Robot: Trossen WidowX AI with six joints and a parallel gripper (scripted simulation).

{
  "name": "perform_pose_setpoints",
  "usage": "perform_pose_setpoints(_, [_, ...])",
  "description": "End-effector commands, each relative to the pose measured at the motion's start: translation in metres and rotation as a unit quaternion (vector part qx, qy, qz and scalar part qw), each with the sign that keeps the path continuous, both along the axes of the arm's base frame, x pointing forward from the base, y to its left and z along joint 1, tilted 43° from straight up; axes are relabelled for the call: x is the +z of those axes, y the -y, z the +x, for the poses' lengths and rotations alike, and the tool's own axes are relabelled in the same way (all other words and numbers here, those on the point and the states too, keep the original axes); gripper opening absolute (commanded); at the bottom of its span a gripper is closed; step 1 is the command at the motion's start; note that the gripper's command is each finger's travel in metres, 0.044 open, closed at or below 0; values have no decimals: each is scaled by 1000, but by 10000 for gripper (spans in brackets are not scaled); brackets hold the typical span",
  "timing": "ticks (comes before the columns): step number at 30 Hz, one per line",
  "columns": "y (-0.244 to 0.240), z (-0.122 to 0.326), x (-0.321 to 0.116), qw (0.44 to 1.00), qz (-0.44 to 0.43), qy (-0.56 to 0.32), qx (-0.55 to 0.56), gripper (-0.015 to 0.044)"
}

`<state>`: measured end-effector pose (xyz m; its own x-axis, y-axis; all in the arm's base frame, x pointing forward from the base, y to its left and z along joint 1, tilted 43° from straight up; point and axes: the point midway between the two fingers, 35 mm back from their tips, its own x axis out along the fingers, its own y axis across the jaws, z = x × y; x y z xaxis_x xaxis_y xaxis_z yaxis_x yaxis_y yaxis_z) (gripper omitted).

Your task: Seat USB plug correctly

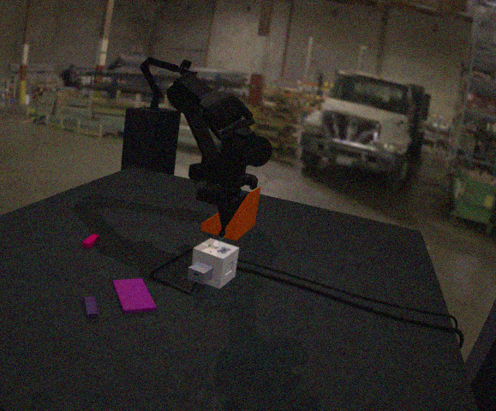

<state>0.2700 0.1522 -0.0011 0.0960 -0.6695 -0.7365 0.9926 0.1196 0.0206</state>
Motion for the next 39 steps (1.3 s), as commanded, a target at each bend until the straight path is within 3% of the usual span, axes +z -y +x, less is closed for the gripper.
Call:
perform_pose_setpoints(1, [0,0,0,1000,1,8,-10,0])
perform_pose_setpoints(39, [1,0,-3,1000,10,10,-11,0])
